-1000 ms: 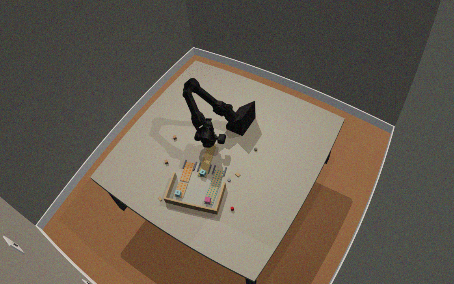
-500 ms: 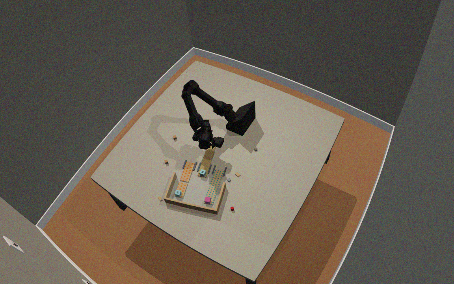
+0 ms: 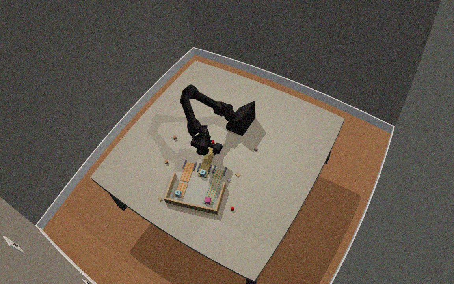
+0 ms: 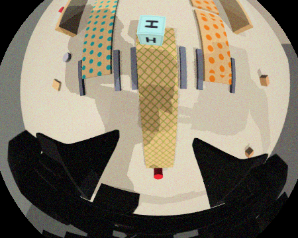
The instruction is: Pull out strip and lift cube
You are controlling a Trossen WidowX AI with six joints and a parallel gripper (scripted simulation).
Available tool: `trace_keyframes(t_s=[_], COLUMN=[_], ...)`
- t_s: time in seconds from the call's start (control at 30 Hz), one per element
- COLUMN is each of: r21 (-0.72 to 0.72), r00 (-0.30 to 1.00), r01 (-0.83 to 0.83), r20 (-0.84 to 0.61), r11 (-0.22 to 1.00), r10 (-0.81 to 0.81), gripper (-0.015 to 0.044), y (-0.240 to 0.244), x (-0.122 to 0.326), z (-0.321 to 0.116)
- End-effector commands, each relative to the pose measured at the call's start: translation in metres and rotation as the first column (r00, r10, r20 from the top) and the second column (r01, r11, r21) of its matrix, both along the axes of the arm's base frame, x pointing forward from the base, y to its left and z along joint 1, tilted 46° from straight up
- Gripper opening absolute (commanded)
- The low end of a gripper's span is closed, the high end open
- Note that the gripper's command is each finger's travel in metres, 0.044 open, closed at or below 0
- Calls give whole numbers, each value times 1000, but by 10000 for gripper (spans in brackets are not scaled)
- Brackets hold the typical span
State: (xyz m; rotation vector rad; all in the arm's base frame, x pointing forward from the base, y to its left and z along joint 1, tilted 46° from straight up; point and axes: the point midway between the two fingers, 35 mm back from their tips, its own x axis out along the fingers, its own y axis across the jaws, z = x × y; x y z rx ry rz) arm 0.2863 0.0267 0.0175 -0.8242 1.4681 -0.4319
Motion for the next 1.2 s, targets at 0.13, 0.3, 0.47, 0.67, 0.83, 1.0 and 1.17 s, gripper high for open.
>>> trace_keyframes(t_s=[0.13,0.3,0.47,0.67,0.83,1.0,1.17], r21=[4,4,5,5,6,6,6], r00=[1000,1000,1000,1000,1000,1000,1000], r01=[3,3,3,3,3,3,3], r20=[9,10,11,12,13,13,14], r11=[1000,1000,1000,1000,1000,1000,1000], r10=[-3,-3,-3,-3,-3,-3,-3], gripper=[440,440,440,440,440,440,440], y=[12,19,25,33,39,45,52], x=[25,39,52,69,83,97,111], z=[-3,-5,-7,-9,-10,-11,-11])
